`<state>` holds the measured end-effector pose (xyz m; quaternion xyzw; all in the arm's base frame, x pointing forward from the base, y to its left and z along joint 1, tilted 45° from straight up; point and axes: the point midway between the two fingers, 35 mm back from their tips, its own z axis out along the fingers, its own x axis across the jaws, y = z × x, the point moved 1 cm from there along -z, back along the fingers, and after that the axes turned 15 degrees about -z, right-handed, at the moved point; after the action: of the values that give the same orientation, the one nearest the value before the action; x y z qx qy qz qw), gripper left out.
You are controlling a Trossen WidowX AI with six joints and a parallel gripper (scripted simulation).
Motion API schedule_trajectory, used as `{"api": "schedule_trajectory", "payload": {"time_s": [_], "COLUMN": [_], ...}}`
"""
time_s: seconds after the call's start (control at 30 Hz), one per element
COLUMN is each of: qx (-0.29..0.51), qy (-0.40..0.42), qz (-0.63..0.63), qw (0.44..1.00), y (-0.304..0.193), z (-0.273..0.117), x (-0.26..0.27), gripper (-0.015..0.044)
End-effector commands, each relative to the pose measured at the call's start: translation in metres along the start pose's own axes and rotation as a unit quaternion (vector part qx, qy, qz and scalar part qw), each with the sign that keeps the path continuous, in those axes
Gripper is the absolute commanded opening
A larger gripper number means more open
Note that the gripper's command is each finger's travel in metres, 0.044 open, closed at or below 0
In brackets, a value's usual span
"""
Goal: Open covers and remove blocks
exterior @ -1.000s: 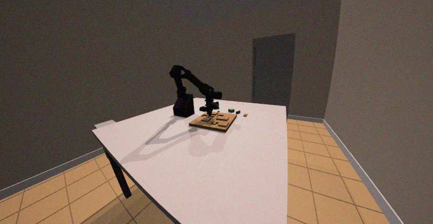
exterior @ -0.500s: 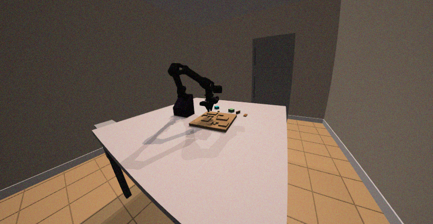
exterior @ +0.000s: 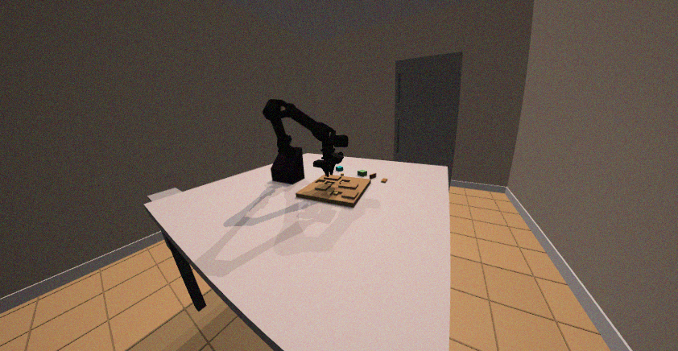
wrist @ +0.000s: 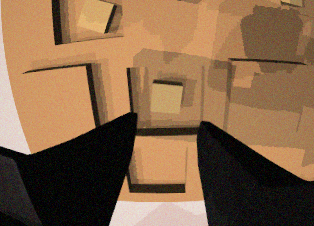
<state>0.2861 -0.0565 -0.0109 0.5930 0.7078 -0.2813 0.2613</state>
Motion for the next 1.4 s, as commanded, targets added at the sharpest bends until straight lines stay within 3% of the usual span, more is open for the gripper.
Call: {"api": "schedule_trajectory", "payload": {"time_s": [0.0,1.37], "qx": [0.003,0.003], "qy": [-0.001,-0.002], "qz": [-0.006,-0.015], "qw": [1.000,1.000], "y": [-0.0027,-0.0026], "z": [0.0113,0.0209], "x": [0.0007,0.0012], "gripper": [0.0144,0.0144]}}
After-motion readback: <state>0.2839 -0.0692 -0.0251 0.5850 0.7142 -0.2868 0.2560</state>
